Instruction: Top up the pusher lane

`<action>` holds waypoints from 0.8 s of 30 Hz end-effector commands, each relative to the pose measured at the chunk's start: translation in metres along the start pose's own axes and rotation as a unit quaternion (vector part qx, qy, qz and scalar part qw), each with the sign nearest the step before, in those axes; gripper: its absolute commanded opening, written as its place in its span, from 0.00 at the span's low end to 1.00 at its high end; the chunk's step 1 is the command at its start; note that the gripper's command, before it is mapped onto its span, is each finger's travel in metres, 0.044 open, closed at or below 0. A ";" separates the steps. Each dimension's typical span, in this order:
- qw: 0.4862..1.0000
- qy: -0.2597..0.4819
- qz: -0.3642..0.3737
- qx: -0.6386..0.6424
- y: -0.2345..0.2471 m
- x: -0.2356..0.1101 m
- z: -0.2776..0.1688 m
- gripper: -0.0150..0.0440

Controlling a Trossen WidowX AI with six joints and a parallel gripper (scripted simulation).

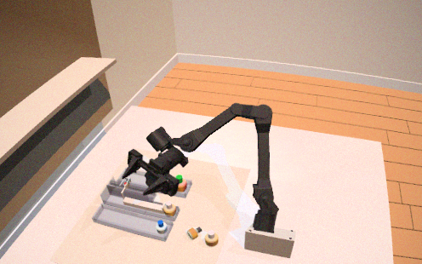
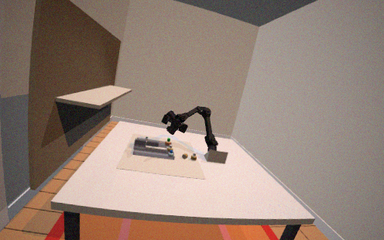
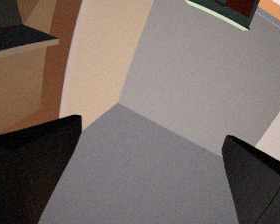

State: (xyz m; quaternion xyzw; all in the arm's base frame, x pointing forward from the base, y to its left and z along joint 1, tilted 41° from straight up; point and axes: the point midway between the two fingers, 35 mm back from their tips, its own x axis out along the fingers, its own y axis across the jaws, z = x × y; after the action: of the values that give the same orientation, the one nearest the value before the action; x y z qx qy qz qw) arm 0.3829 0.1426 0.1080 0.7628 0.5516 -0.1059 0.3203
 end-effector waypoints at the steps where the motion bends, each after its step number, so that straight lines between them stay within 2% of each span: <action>1: 1.000 -0.005 -0.004 -0.001 -0.002 0.002 0.001 0.98; 3: 0.998 -0.045 -0.036 -0.014 -0.022 0.014 0.008 1.00; 6: 0.981 -0.135 -0.121 -0.060 -0.070 0.030 0.023 1.00; 10: 0.923 -0.244 -0.258 -0.150 -0.134 0.028 0.042 1.00; 13: 0.837 -0.314 -0.378 -0.242 -0.177 0.007 0.054 1.00; 15: 0.758 -0.348 -0.458 -0.306 -0.198 -0.015 0.060 1.00; 20: 0.501 -0.383 -0.631 -0.452 -0.217 -0.074 0.058 1.00; 21: 0.469 -0.383 -0.646 -0.465 -0.213 -0.080 0.057 1.00; 22: 0.458 -0.383 -0.651 -0.469 -0.212 -0.082 0.056 1.00; 24: 0.458 -0.383 -0.651 -0.469 -0.212 -0.082 0.056 1.00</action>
State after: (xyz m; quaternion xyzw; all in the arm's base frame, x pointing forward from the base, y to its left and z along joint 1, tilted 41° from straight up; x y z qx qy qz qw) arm 0.1854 0.1108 0.0058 0.0172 0.6929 -0.3154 0.6482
